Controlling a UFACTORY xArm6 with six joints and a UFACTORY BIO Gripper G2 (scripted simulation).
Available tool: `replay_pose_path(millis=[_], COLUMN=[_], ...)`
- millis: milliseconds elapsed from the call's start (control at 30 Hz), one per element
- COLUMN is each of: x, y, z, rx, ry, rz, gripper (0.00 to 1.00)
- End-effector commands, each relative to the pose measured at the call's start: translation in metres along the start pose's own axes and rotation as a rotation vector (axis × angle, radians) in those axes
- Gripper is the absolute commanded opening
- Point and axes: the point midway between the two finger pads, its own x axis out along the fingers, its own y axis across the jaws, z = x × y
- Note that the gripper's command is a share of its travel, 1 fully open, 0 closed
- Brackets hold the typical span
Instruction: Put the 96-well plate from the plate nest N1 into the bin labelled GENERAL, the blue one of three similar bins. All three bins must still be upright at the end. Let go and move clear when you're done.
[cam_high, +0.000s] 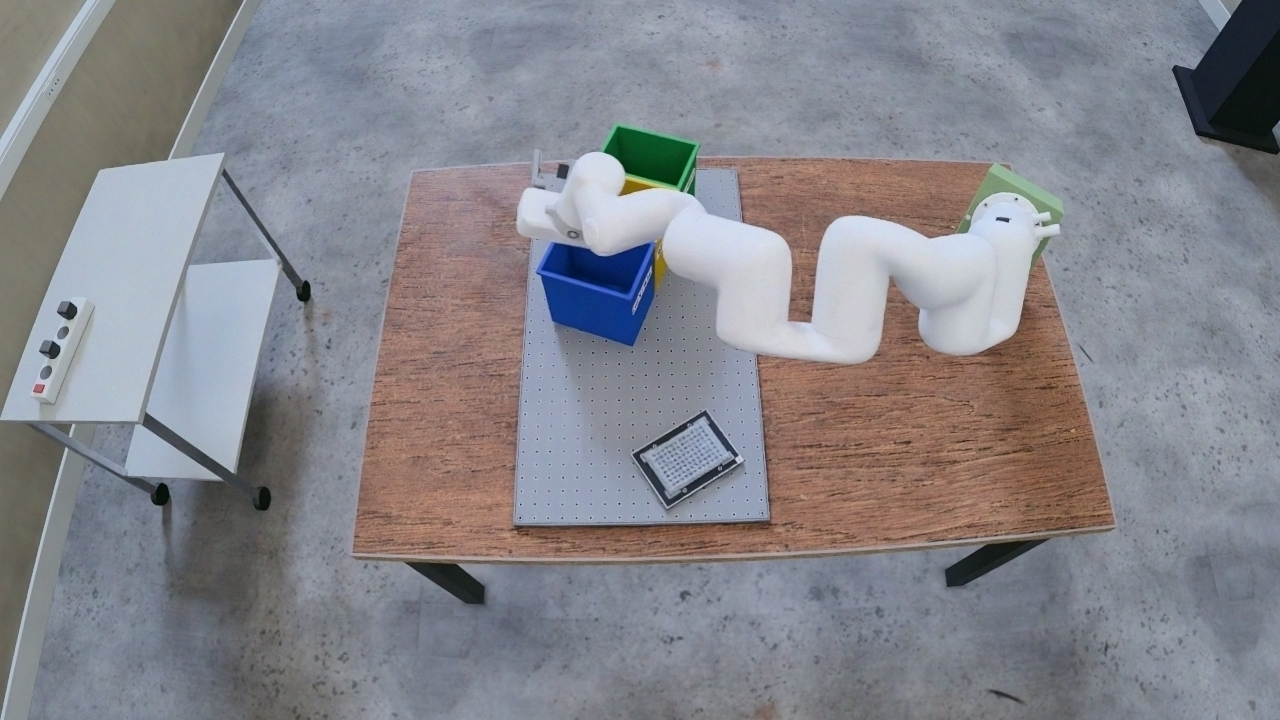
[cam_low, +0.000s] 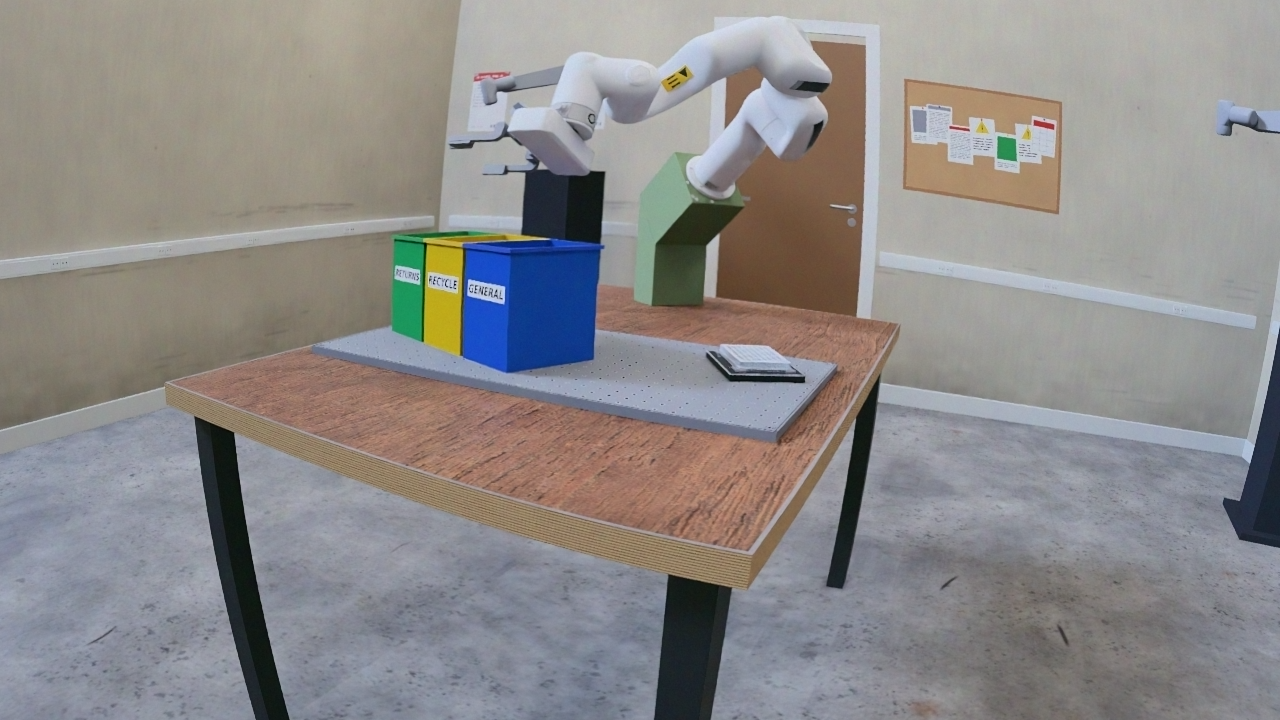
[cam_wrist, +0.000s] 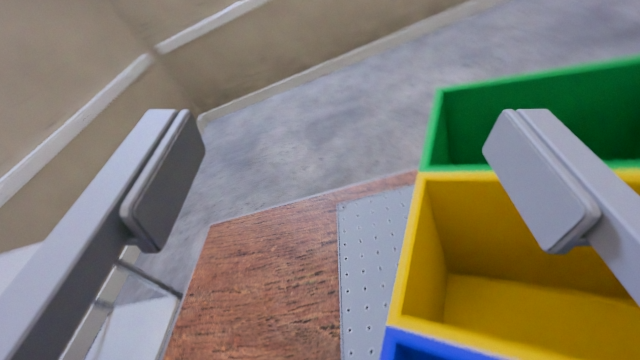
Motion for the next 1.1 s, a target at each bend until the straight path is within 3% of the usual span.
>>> replay_pose_path(millis=[0, 200, 467, 1067], x=[0.006, 0.006, 0.001, -0.034], y=[-0.003, -0.01, -0.025, -0.077], z=[0.01, 0.016, 0.023, 0.034], rx=[-0.023, -0.053, -0.12, -0.228], ry=[-0.003, -0.004, 0.009, 0.089], rz=[0.176, 0.278, 0.512, 0.933], gripper=[0.37, 0.37, 0.37, 0.37])
